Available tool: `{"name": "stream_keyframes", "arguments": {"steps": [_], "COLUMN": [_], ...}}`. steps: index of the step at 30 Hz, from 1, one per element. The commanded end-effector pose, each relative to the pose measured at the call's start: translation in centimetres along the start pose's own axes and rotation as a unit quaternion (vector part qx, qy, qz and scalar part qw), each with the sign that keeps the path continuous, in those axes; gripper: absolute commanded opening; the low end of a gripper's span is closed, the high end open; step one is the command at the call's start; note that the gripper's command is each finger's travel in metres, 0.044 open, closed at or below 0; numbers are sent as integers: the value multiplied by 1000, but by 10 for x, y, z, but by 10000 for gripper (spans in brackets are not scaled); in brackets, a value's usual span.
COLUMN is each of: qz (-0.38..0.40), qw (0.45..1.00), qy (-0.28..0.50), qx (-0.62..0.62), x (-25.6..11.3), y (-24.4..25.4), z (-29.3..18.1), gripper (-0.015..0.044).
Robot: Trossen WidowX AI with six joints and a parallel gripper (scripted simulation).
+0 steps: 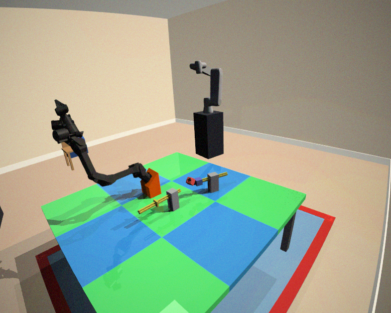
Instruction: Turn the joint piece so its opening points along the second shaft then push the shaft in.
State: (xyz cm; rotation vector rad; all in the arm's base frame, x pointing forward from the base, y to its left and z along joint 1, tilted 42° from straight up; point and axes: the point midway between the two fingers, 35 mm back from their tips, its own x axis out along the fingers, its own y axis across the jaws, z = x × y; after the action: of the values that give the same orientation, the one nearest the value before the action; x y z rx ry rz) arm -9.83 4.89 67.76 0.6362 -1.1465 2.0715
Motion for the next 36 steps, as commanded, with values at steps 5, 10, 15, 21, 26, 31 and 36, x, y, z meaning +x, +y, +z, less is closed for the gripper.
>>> {"name": "stream_keyframes", "arguments": {"steps": [5,10,15,21,26,31,36], "qz": [-18,-36,-58,-62,-76,-94,-120], "qw": [992,981,966,960,951,939,910], "qy": [114,180,242,270,295,323,385], "qx": [41,60,74,51,57,71,93], "x": [21,26,25,21,15,6,-10], "y": [3,2,-3,-8,-14,-22,-29], "z": [-75,-121,-166,-194,-216,-240,-284], "gripper": [440,440,440,440,440,440,440]}}
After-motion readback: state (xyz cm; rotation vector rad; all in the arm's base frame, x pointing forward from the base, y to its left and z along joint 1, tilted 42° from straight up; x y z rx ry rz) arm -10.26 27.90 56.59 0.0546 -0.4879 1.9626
